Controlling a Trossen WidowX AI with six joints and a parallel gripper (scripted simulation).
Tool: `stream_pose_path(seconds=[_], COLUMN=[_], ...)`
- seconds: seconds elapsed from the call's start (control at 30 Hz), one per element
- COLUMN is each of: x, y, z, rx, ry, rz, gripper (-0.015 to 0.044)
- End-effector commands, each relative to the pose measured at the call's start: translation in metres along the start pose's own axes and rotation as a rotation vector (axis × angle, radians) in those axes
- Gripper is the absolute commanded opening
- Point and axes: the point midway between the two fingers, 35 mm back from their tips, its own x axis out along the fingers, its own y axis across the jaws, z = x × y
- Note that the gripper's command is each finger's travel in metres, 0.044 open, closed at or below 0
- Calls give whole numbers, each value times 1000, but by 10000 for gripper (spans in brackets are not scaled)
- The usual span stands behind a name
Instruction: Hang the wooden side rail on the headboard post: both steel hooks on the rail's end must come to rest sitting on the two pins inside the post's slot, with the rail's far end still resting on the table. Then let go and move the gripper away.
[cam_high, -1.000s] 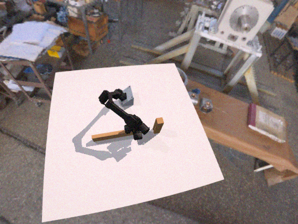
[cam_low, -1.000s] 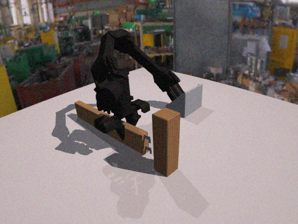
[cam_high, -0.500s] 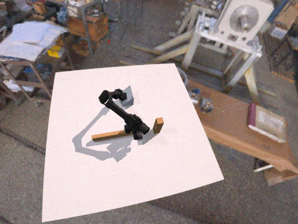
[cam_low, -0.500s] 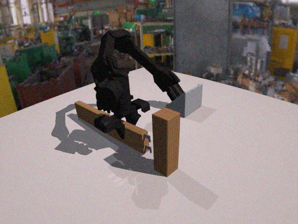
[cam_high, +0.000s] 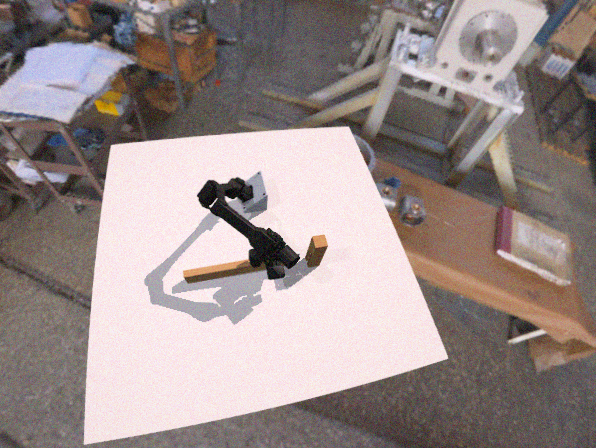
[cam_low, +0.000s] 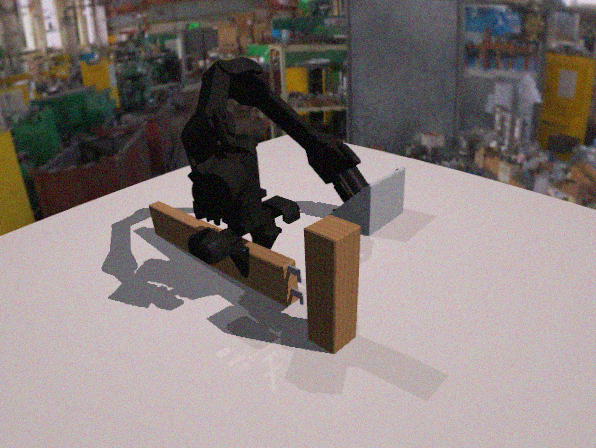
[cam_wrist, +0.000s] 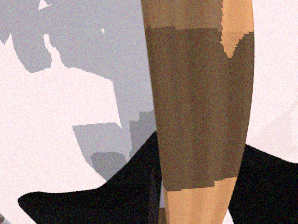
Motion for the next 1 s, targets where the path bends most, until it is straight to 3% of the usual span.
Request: stream_pose_path(seconds=[0.0,0.97], x=[-8,-13], y=[2,2], z=[0,0], rx=[3,3], ry=[2,2], rz=[22,22], gripper=[0,0])
